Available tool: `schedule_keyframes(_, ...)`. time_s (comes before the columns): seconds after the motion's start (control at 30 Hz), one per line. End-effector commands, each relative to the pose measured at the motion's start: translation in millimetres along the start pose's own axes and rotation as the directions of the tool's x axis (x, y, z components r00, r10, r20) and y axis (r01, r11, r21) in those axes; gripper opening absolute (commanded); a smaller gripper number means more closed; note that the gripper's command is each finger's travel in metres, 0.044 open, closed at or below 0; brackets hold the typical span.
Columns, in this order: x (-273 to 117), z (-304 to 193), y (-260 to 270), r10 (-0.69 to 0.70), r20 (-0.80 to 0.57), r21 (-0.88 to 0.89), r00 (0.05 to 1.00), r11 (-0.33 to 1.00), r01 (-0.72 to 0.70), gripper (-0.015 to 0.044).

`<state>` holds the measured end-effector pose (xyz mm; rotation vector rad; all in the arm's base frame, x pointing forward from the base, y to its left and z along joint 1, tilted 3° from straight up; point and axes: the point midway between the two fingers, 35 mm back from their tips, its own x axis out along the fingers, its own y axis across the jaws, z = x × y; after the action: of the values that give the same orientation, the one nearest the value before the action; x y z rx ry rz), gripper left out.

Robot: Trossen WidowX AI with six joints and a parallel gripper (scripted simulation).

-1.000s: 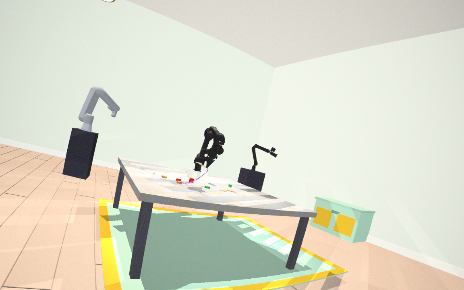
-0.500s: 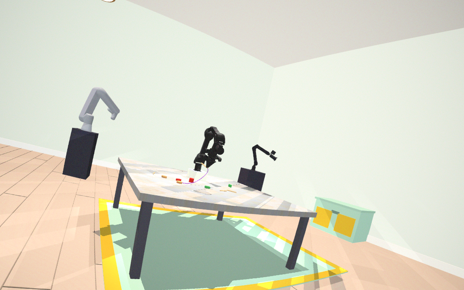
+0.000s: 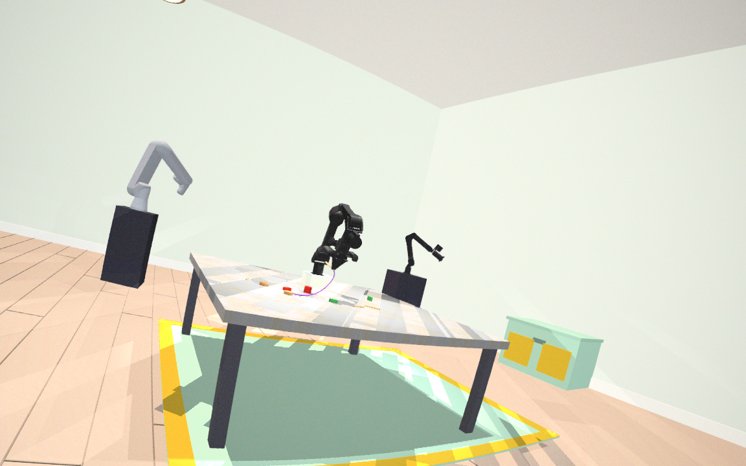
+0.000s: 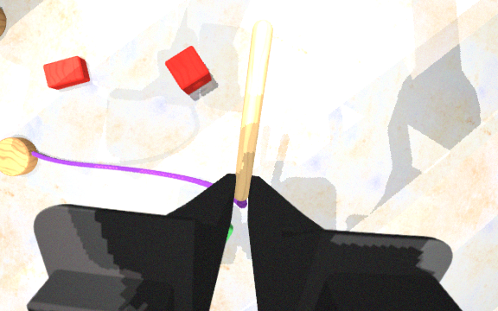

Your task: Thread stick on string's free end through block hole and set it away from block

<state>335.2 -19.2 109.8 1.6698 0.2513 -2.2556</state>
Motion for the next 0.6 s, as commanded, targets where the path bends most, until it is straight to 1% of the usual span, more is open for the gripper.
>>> schedule_keyframes(0.0, -3, -8, -1, 0.039, -0.009, -0.105, 0.999, 0.994, -0.04, 0.0)
schedule_keyframes(0.17, -6, -17, -2, 0.089, -0.016, -0.26, 0.996, 0.962, -0.09, 0.0)
schedule_keyframes(0.4, -7, -19, -3, 0.101, -0.02, -0.299, 0.995, 0.949, -0.103, 0.0)
schedule_keyframes(0.57, -9, -27, -3, 0.143, -0.041, -0.434, 0.989, 0.889, -0.146, 0.0)
